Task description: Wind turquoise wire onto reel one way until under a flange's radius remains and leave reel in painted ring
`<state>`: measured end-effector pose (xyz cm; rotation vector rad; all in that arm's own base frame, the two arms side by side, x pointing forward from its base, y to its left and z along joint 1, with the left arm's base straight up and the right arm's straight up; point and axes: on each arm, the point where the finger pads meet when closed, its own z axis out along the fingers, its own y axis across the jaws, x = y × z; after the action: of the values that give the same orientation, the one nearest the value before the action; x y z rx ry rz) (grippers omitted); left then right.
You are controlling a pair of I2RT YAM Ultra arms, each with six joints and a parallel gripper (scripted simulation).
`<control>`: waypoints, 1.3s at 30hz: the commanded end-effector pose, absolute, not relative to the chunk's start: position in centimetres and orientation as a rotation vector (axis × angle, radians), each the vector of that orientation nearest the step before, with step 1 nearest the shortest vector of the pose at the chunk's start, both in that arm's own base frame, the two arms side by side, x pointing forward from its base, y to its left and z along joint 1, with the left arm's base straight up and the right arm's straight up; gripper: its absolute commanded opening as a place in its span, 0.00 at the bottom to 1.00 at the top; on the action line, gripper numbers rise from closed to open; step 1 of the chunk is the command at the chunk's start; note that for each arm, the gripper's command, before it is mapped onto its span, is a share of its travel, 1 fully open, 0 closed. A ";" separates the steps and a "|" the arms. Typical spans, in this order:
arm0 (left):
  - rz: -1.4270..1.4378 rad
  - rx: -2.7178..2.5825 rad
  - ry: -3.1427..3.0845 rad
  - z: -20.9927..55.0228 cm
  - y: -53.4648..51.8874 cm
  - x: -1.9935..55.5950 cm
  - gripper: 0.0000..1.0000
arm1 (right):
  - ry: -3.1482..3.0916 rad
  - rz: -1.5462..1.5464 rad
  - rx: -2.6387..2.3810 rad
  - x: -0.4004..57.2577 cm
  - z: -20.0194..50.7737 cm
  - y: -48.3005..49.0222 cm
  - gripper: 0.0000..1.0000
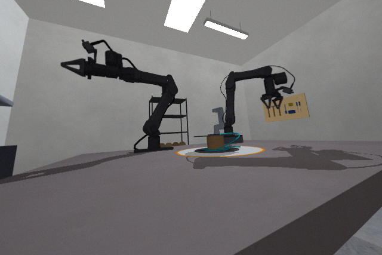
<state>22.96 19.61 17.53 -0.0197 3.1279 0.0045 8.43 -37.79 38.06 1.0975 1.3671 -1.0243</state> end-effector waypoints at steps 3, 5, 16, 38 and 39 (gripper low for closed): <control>0.072 -0.012 3.084 19.3 19.7 23.5 1.00 | 1.341 -0.976 0.976 11.8 40.7 -36.3 0.00; 0.072 -0.012 3.084 19.3 19.7 23.5 1.00 | 1.369 -0.916 0.916 14.7 40.7 -35.2 0.00; 0.072 -0.012 3.084 19.3 19.7 23.5 1.00 | 1.530 -0.420 0.420 32.9 40.7 -19.4 0.00; 0.072 -0.012 3.084 19.3 19.7 23.5 1.00 | 1.524 0.449 -0.449 32.0 40.7 20.8 0.00; 0.072 -0.012 3.084 19.3 19.7 23.5 1.00 | 1.519 0.472 -0.472 31.4 40.7 21.7 0.00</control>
<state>22.96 19.61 17.53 -0.0197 3.1279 0.0045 32.76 20.63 38.06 -0.4743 1.5965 0.4392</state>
